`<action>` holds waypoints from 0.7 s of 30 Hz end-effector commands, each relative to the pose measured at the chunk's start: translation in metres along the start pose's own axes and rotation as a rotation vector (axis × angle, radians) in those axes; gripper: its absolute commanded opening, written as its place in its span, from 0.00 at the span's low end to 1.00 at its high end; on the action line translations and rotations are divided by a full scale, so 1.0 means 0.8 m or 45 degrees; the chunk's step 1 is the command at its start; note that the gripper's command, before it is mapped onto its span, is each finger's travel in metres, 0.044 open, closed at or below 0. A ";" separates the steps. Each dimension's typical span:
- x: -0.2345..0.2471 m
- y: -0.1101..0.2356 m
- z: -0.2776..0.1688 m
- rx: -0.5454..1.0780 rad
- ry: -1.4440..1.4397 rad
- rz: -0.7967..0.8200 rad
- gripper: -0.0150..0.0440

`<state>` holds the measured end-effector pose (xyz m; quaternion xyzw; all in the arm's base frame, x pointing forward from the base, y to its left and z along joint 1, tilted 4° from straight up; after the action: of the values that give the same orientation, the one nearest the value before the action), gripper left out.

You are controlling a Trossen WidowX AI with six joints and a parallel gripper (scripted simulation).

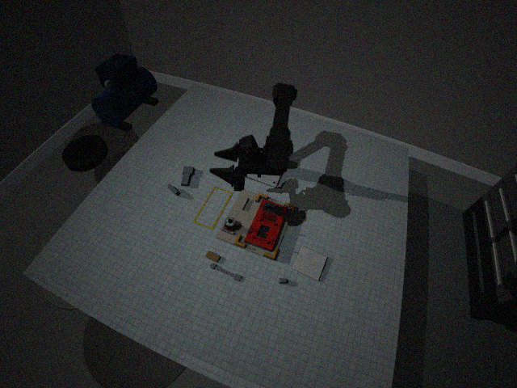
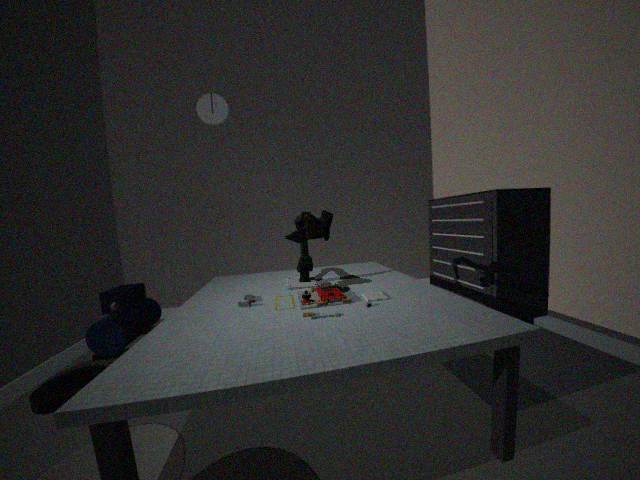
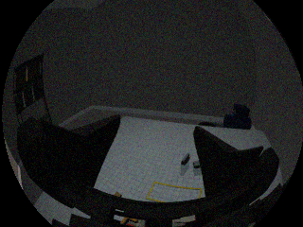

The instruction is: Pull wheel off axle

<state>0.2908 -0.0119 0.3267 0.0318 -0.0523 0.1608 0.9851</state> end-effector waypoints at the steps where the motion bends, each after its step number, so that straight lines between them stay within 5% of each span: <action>1: 0.002 -0.001 -0.001 0.010 0.004 0.009 0.89; 4: 0.022 -0.019 -0.019 0.179 0.052 0.125 0.76; 11: 0.050 -0.059 -0.084 0.910 0.100 0.238 0.76; 18: 0.039 -0.071 -0.129 1.792 -0.066 -0.065 0.76; 21: 0.036 -0.071 -0.133 1.962 -0.126 -0.173 0.76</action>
<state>0.3489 -0.0461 0.2319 0.6032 0.0484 0.1783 0.7759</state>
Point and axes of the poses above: the point midway between the two fingers, 35 mm back from their tips, its own y axis back along the fingers, its own x axis across the jaws, z = x × y, the point moved 7 cm from there along y, back along the fingers, and after that the axes turned 10 degrees about y, right-handed, at the moved point
